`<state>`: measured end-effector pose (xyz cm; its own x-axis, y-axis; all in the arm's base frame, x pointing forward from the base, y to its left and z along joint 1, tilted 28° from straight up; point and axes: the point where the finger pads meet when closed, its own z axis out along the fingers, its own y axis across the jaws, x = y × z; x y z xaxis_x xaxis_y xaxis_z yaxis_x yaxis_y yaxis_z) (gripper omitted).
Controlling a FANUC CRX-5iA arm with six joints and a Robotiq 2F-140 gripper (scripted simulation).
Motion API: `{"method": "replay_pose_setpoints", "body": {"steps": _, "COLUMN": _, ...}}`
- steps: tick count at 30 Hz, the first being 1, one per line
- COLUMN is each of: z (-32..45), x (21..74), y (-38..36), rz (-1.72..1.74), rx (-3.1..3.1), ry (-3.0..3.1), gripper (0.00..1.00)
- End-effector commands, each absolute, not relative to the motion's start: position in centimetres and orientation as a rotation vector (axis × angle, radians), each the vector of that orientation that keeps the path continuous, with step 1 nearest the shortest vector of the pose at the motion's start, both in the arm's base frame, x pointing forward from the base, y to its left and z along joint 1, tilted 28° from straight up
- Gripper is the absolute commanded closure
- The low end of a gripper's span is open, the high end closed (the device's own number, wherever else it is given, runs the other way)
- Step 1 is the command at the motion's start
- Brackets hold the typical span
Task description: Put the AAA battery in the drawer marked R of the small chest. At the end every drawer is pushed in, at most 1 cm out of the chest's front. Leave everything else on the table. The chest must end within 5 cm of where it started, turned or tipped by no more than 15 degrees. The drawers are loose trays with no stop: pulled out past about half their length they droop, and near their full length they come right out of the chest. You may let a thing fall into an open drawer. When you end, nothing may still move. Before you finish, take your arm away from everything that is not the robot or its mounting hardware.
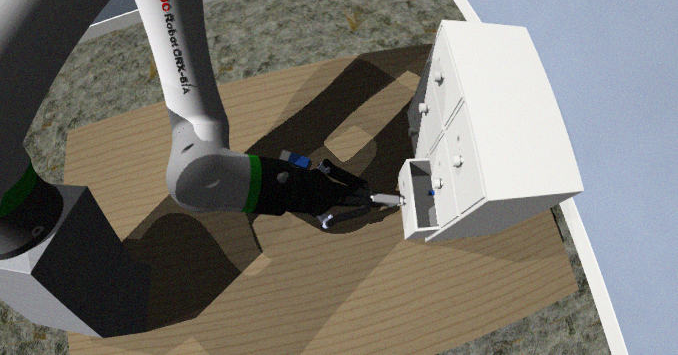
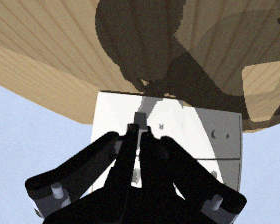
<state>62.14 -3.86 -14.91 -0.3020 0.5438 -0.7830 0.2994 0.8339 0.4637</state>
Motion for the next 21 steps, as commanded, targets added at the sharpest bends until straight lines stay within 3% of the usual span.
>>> {"method": "replay_pose_setpoints", "body": {"steps": 1, "z": -14.9, "x": 62.7, "y": -4.1, "rz": 0.276, "rx": 0.630, "ry": 1.907, "gripper": 1.00}}
{"method": "replay_pose_setpoints", "body": {"steps": 21, "z": -14.8, "x": 65.3, "y": -5.0, "rz": 0.276, "rx": 0.630, "ry": 1.908, "gripper": 1.00}}
